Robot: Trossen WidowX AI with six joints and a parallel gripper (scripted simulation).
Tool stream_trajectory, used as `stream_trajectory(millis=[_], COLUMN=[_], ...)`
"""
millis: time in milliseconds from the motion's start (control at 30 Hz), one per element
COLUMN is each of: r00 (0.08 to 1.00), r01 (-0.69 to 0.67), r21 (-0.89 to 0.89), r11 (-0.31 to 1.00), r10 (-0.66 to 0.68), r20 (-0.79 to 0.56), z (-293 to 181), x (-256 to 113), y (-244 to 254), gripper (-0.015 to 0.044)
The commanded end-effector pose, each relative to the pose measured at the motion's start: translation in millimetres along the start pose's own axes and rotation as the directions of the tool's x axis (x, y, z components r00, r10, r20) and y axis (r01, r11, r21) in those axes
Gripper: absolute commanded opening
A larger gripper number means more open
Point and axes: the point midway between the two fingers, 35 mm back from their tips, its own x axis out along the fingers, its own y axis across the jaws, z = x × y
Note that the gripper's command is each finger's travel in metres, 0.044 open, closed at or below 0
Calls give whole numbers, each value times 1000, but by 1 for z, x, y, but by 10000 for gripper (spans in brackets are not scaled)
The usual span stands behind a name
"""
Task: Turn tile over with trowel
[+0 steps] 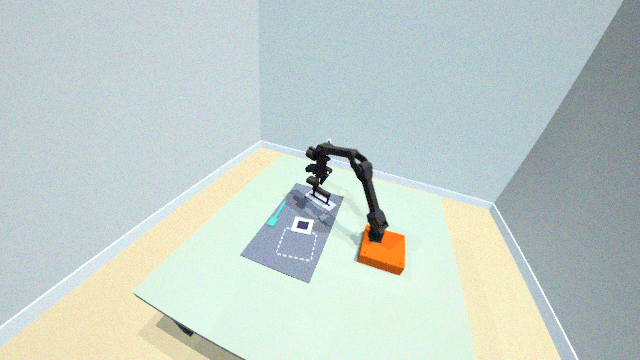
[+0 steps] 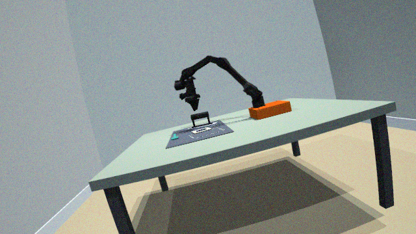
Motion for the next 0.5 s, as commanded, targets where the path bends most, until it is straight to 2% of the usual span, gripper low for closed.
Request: stream_trajectory(millis=[0,467], r00=[999,999], r01=[-30,-32], r21=[86,91], r11=[996,995], r10=[32,34], r20=[-18,-19], z=[-6,-6], x=[6,23], y=[-22,-23], gripper=[270,270])
